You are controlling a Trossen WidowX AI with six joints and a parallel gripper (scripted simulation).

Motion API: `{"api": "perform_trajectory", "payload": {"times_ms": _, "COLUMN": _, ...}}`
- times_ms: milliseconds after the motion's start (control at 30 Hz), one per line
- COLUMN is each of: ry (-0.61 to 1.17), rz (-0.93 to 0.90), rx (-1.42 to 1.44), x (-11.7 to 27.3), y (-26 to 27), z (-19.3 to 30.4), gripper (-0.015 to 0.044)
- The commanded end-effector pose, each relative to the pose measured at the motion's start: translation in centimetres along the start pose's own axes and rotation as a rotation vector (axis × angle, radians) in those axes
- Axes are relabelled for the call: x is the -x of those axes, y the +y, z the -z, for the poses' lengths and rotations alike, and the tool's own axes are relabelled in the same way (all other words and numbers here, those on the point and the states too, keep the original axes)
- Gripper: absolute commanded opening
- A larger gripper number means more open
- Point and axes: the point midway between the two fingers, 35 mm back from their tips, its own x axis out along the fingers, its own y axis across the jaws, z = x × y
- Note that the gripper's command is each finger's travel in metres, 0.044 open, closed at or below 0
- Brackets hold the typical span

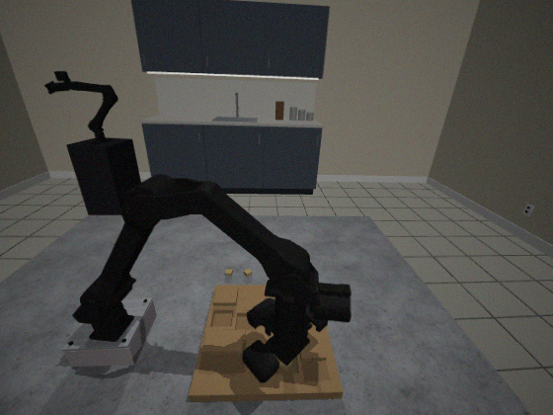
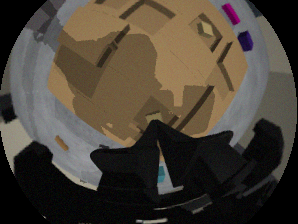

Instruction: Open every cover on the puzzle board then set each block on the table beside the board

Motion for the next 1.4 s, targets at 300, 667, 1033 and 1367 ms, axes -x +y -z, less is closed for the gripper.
{"api": "perform_trajectory", "payload": {"times_ms": 300, "ry": 0.0, "rz": -0.004, "rx": 0.101, "x": 0.6, "y": -0.1, "z": -0.1, "gripper": 0.0}}
{"api": "perform_trajectory", "payload": {"times_ms": 667, "ry": -0.001, "rz": -0.006, "rx": 0.129, "x": 4.8, "y": -0.2, "z": -0.1, "gripper": 0.0144}}
{"api": "perform_trajectory", "payload": {"times_ms": 1033, "ry": 0.0, "rz": -0.007, "rx": 0.14, "x": 5.3, "y": -0.1, "z": -0.1, "gripper": 0.0144}}
{"api": "perform_trajectory", "payload": {"times_ms": 1367, "ry": 0.0, "rz": -0.007, "rx": 0.14, "x": 2.8, "y": 0.0, "z": -0.1, "gripper": 0.0144}}
